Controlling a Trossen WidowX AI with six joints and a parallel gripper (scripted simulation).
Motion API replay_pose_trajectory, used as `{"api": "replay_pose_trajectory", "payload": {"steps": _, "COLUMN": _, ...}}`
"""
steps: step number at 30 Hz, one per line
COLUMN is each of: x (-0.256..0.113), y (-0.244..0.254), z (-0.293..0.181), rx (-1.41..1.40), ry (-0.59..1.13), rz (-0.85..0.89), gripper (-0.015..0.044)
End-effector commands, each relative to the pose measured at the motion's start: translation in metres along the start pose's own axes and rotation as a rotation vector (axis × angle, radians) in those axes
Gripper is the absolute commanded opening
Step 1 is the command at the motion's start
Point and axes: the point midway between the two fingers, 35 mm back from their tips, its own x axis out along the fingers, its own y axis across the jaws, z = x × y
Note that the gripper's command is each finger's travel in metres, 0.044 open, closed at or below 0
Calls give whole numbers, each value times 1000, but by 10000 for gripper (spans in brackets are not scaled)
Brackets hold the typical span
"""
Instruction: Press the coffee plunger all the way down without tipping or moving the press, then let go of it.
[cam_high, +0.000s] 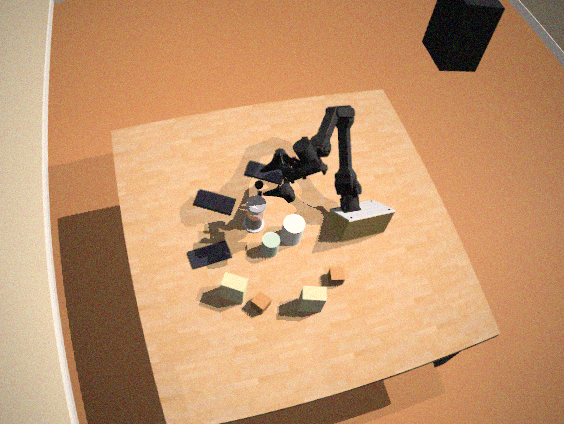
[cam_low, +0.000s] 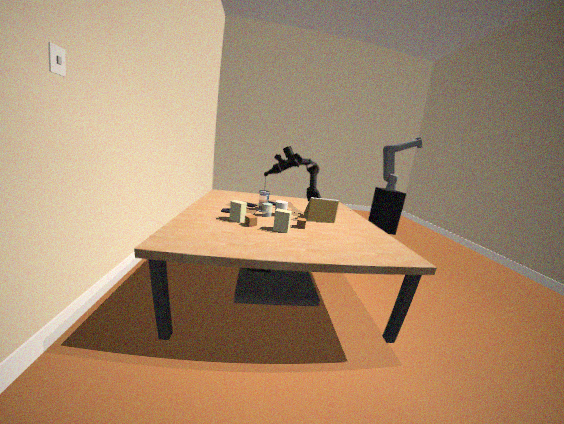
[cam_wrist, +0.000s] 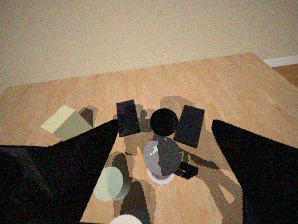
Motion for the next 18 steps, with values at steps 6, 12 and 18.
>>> {"api": "replay_pose_trajectory", "payload": {"steps": 6, "x": 15, "y": -1, "z": -1, "rx": -8, "ry": -3, "rz": 0, "gripper": 440}}
{"api": "replay_pose_trajectory", "payload": {"steps": 12, "x": 17, "y": -1, "z": -1, "rx": -8, "ry": -4, "rz": -1, "gripper": 387}}
{"api": "replay_pose_trajectory", "payload": {"steps": 18, "x": 17, "y": -1, "z": -1, "rx": -8, "ry": -4, "rz": -1, "gripper": 230}}
